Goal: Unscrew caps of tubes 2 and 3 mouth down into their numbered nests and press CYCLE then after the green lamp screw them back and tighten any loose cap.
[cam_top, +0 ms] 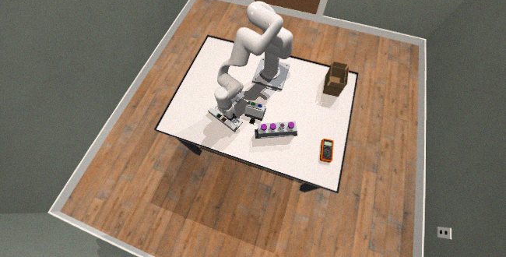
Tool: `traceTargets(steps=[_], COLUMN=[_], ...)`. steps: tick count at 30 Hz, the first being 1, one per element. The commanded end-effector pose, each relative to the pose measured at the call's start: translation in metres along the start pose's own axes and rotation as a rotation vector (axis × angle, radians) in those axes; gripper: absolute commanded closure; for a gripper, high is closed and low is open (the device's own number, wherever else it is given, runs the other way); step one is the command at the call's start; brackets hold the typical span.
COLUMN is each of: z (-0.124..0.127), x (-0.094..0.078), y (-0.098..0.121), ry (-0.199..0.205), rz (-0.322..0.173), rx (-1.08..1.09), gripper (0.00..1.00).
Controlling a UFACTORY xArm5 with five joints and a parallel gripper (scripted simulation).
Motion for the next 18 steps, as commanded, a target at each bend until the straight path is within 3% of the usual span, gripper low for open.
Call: traceTargets(steps=[1, 18], z=[0.0006, 0.0005], x=[-0.0005, -0.008], y=[0.001, 0.0009], ry=[-0.009, -0.009], rz=[-0.003, -0.003], rx=[0.0, 0.0], gripper=[1.0, 1.0])
Point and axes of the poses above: the point where the finger pads meet when closed, its own x axis back along the fingers, its own z axis across the jaws, y = z × x, the point moved 9 cm from there along x, back along the fingers, and after that the axes turned 9 degrees about x, right-handed, at the moved point
